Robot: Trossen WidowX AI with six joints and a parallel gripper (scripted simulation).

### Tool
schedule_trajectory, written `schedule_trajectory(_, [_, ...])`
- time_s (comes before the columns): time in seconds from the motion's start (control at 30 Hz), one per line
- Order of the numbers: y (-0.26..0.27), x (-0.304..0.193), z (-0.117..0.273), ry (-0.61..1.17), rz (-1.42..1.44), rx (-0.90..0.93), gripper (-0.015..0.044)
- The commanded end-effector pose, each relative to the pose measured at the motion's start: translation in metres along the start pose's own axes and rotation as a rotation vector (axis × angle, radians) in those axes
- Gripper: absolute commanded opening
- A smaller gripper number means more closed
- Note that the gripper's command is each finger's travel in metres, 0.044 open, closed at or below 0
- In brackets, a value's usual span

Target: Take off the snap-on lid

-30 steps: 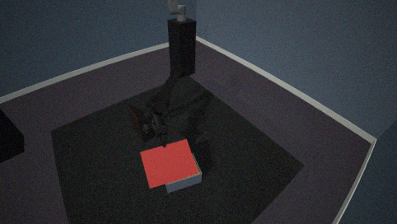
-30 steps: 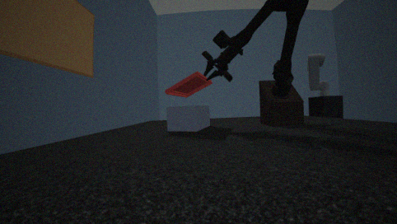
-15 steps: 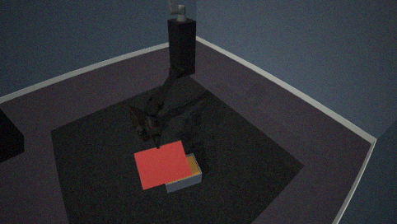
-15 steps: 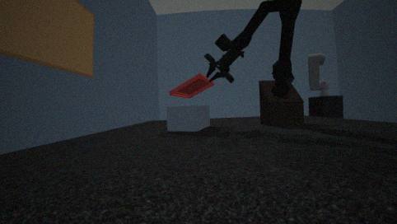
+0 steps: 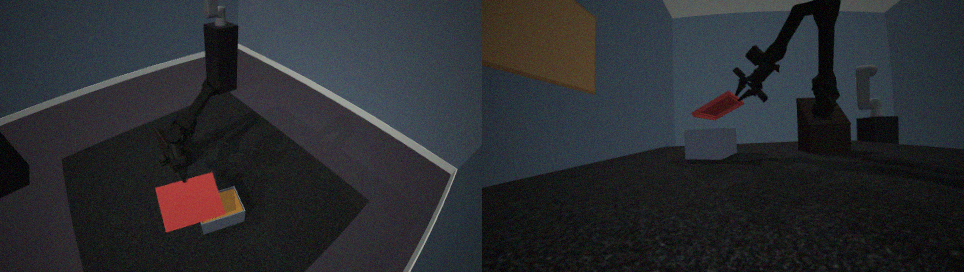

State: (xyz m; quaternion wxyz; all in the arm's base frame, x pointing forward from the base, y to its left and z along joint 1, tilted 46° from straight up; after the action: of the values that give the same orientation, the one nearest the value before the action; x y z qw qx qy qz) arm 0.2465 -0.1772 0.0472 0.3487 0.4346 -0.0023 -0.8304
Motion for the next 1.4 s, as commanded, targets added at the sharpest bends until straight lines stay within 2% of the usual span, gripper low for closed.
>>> schedule_trajectory(0.0, [0.006, 0.009, 0.002, 0.005, 0.014, 0.013, 0.0])
schedule_trajectory(1.37, [0.015, 0.091, 0.006, 0.001, 0.018, 0.015, 0.0])
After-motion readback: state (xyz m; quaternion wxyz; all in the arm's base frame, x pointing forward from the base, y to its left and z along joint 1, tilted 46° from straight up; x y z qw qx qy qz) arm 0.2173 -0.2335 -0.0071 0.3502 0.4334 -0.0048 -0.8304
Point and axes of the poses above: the point midway between the two fingers, 35 mm back from their tips, its own z axis back along the fingers, its own y axis across the jaws, x = y × z, the point moved 7 cm from there along z, back along the fingers, and after that the axes turned 7 degrees about -z, right-handed, at the moved point
